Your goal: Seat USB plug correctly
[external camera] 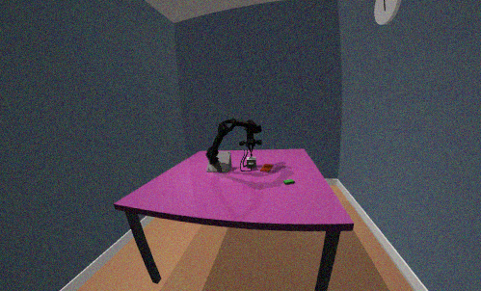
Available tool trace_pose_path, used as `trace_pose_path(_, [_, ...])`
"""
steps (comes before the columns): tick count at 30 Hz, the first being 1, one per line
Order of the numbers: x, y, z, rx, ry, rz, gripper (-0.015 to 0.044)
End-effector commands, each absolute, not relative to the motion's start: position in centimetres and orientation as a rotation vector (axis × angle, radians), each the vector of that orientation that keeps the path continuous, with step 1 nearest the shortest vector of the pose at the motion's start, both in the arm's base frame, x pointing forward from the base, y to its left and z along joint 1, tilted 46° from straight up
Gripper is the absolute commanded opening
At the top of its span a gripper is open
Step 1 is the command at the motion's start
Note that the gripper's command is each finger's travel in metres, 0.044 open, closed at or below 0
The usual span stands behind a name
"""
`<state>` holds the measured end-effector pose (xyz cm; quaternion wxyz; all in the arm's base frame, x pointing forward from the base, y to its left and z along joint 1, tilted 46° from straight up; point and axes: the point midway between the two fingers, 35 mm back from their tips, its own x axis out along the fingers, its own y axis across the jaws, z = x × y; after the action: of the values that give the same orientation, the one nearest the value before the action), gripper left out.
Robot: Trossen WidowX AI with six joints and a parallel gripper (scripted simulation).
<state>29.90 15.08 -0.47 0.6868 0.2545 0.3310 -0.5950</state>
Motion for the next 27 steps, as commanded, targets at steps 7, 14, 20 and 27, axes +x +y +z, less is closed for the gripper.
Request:
trace_pose_path(7, [29.88,15.08,-0.62,0.574,0.752,-1.329,0.0000])
trace_pose_path(14, [29.89,15.02,-0.68,0.574,0.752,-1.329,0.0000])
trace_pose_path(20, [29.89,14.97,-0.73,0.574,0.752,-1.329,0.0000])
trace_pose_path(27, [29.90,14.91,-0.79,0.574,0.752,-1.329,0.0000])
